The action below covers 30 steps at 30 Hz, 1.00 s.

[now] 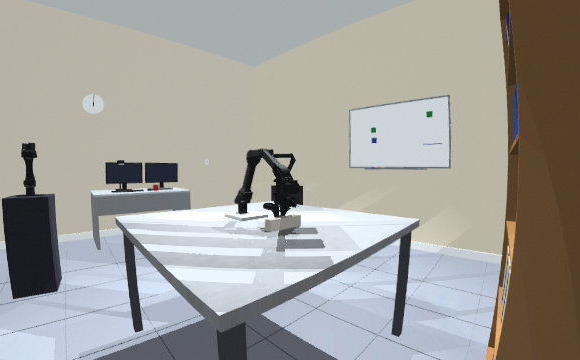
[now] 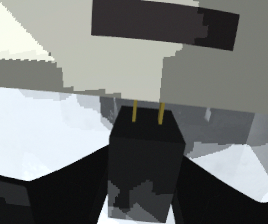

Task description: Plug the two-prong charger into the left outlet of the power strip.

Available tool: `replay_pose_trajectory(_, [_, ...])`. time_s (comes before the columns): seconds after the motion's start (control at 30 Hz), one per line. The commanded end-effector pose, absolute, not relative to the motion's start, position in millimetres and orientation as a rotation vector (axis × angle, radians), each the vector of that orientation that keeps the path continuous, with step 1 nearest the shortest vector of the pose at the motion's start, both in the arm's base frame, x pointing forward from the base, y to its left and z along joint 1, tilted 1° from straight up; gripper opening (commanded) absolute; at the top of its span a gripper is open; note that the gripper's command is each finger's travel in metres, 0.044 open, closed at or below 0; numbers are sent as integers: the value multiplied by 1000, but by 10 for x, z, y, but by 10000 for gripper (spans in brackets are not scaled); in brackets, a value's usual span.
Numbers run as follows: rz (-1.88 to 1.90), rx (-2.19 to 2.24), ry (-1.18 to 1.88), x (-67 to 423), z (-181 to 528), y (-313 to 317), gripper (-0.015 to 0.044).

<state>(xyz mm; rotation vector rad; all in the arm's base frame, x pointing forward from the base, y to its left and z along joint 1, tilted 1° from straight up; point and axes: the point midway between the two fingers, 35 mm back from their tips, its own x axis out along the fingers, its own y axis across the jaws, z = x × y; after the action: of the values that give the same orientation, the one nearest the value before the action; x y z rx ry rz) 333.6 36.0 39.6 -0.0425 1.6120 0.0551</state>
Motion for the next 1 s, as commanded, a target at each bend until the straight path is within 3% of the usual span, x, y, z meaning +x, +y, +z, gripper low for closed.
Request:
replay_pose_trajectory(0.0, [55,-34,1614,3336,398,368,0])
replay_pose_trajectory(0.97, [55,-34,1613,3360,394,368,0])
